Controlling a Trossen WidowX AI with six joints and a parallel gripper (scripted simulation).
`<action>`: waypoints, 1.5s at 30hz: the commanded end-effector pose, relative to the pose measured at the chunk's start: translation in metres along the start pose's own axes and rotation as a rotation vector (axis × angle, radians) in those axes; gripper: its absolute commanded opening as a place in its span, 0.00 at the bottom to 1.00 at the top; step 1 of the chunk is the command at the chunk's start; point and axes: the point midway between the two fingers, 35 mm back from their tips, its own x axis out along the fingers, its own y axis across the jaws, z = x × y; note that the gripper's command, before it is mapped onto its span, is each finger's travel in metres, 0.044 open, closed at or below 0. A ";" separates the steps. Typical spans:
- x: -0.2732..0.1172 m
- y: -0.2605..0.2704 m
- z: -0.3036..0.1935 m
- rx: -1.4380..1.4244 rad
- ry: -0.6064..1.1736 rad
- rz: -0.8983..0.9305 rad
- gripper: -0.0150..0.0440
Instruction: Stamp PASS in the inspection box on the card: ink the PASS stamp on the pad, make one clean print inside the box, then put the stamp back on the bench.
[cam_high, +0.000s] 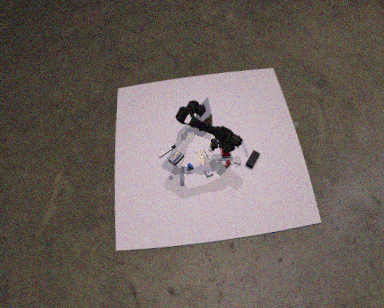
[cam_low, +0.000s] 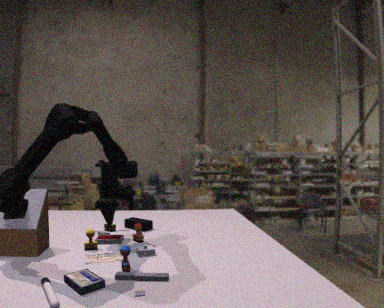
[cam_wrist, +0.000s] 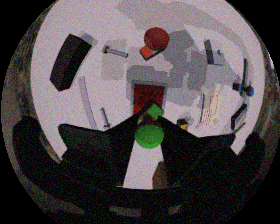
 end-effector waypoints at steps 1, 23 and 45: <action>0.004 -0.001 -0.001 -0.005 -0.001 -0.004 0.25; 0.018 -0.001 -0.002 -0.004 -0.001 -0.006 0.25; 0.024 -0.002 -0.002 0.001 -0.001 -0.007 0.25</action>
